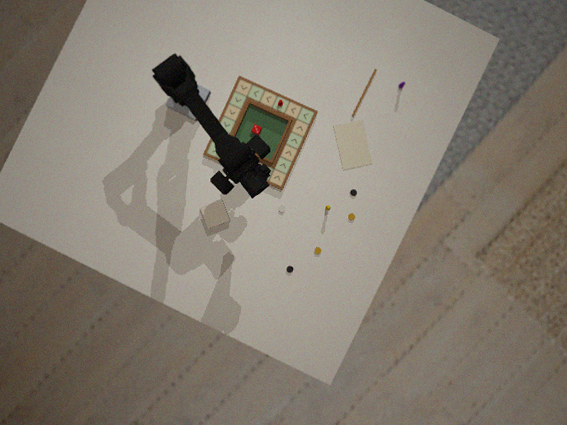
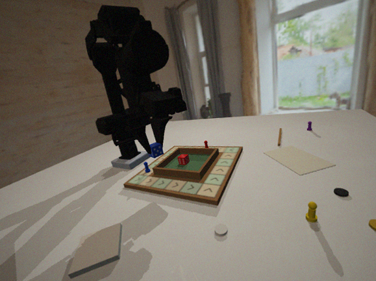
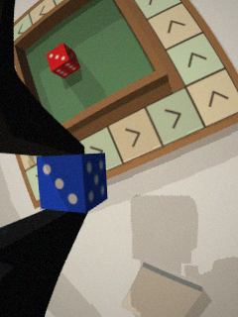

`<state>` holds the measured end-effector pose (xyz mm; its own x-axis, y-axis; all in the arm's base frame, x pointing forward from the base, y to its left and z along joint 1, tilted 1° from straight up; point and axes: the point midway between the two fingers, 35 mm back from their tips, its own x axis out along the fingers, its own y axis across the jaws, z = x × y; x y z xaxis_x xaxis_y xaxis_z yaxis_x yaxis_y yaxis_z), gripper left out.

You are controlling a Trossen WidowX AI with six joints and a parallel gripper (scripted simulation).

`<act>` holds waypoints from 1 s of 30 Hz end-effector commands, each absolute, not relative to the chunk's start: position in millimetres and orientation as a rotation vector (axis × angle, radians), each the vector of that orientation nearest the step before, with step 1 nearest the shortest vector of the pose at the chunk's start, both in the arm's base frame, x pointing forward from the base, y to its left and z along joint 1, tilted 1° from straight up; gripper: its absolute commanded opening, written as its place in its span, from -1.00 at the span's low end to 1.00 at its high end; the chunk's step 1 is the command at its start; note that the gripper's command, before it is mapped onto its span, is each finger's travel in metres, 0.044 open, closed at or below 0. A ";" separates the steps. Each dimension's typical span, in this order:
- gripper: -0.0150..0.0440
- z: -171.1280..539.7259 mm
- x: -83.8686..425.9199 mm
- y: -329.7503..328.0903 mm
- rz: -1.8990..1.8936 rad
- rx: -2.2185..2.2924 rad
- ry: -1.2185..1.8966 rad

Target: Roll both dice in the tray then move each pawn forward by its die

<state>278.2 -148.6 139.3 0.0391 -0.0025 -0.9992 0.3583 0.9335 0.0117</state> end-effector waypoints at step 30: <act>-0.49 104.8 312.2 -47.3 -0.027 0.048 1.240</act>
